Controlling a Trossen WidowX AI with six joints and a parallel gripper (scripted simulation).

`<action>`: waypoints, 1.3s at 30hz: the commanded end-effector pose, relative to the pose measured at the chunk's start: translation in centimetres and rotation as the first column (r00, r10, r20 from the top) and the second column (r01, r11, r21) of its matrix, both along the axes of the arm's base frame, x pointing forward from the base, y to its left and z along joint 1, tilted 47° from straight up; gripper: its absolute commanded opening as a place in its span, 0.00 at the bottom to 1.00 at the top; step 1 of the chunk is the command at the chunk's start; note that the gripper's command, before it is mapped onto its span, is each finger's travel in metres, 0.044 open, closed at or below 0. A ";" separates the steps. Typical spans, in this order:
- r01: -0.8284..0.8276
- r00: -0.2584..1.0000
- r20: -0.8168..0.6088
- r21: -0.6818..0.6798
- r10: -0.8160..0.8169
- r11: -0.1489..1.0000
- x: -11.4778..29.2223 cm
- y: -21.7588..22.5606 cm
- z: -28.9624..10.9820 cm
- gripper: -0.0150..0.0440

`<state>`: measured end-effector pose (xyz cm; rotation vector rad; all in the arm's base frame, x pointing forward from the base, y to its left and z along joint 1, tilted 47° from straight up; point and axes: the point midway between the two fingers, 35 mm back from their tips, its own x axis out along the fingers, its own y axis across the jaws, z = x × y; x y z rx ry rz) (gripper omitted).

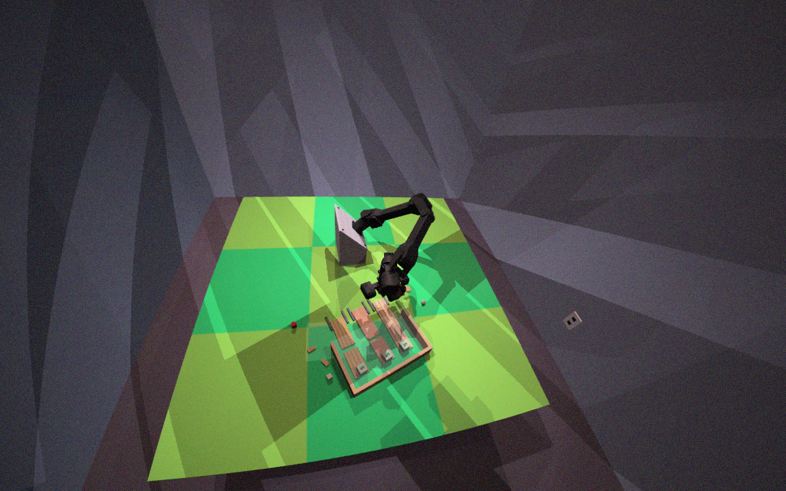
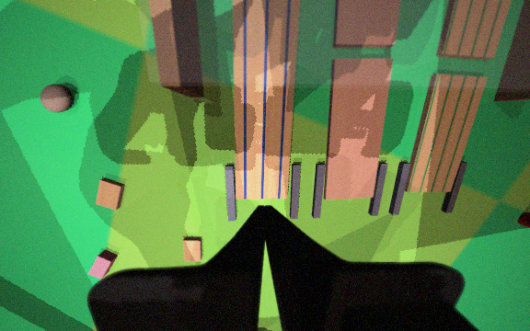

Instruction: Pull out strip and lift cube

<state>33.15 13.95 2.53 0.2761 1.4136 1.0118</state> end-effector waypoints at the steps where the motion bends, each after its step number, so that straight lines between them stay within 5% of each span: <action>1: -0.023 1.000 -0.001 -0.008 0.023 1.000 0.0 0.2 0.0 0.25; 39: -0.023 1.000 -0.001 -0.006 0.023 1.000 -0.8 4.4 -4.3 0.25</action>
